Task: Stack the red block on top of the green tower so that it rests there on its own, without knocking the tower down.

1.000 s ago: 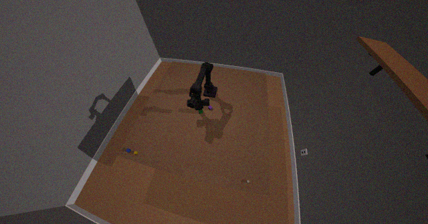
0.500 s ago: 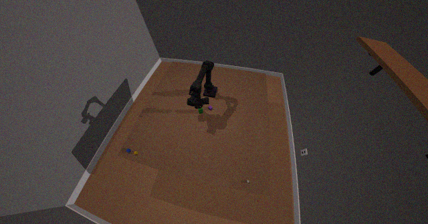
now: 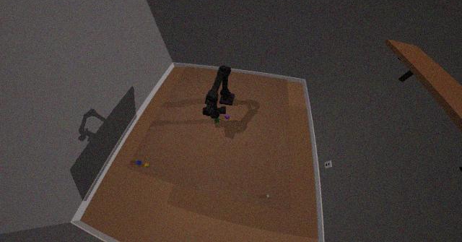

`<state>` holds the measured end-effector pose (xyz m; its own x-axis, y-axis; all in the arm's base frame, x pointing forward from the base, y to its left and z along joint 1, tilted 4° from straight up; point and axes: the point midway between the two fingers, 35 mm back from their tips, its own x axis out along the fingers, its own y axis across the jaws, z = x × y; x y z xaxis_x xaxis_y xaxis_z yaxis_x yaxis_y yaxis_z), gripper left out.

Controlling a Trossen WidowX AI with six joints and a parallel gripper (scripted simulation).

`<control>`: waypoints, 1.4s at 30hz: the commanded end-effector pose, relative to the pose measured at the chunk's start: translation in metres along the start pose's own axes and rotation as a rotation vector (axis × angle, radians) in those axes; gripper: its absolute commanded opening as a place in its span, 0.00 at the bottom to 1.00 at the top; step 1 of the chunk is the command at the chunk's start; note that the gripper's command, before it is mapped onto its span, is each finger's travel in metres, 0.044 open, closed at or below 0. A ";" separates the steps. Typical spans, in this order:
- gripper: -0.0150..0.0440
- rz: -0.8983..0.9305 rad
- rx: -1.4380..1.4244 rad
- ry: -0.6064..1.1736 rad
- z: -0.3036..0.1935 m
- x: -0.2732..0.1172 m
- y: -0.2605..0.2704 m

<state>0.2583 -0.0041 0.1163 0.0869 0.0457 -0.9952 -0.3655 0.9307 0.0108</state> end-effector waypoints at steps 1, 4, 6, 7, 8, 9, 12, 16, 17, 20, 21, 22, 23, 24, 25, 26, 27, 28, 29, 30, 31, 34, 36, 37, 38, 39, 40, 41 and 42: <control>0.25 0.005 0.004 0.004 0.000 0.002 0.001; 0.25 0.005 0.004 0.004 0.000 0.002 0.001; 0.25 0.005 0.004 0.004 0.000 0.002 0.001; 0.25 0.005 0.004 0.004 0.000 0.002 0.001; 0.25 0.005 0.004 0.004 0.000 0.002 0.001; 0.25 0.005 0.004 0.004 0.000 0.003 0.001; 0.25 0.005 0.004 0.004 0.000 0.003 0.001; 0.25 0.005 0.004 0.004 0.000 0.003 0.001; 0.25 0.005 0.004 0.004 0.000 0.004 0.001; 0.25 0.005 0.004 0.004 0.000 0.004 0.001; 0.25 0.005 0.004 0.004 0.000 0.004 0.001; 0.25 0.005 0.004 0.004 0.000 0.004 0.001; 0.25 0.005 0.004 0.004 0.000 0.004 0.001; 0.25 0.005 0.004 0.004 0.000 0.004 0.001; 0.25 0.005 0.004 0.004 0.000 0.004 0.001; 0.25 0.005 0.004 0.004 0.000 0.004 0.001; 0.25 0.005 0.004 0.004 0.000 0.004 0.001; 0.25 0.005 0.004 0.004 0.000 0.004 0.001; 0.25 0.005 0.004 0.004 0.000 0.004 0.001; 0.25 0.005 0.004 0.004 0.000 0.004 0.001; 0.25 0.005 0.004 0.004 0.000 0.004 0.001; 0.30 0.001 0.000 0.002 -0.001 0.002 0.000; 0.39 0.001 0.000 0.002 -0.001 0.002 0.000; 0.43 0.001 0.000 0.002 -0.001 0.002 0.000; 0.48 0.001 0.000 0.002 -0.001 0.002 0.000; 0.52 0.001 0.000 0.002 -0.001 0.002 0.000; 0.57 0.001 0.000 0.002 -0.001 0.002 0.000; 0.61 0.001 0.000 0.002 -0.001 0.002 0.000; 0.65 0.001 0.000 0.002 -0.001 0.002 0.000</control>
<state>0.2577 -0.0040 0.1143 0.0844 0.0460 -0.9954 -0.3655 0.9308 0.0120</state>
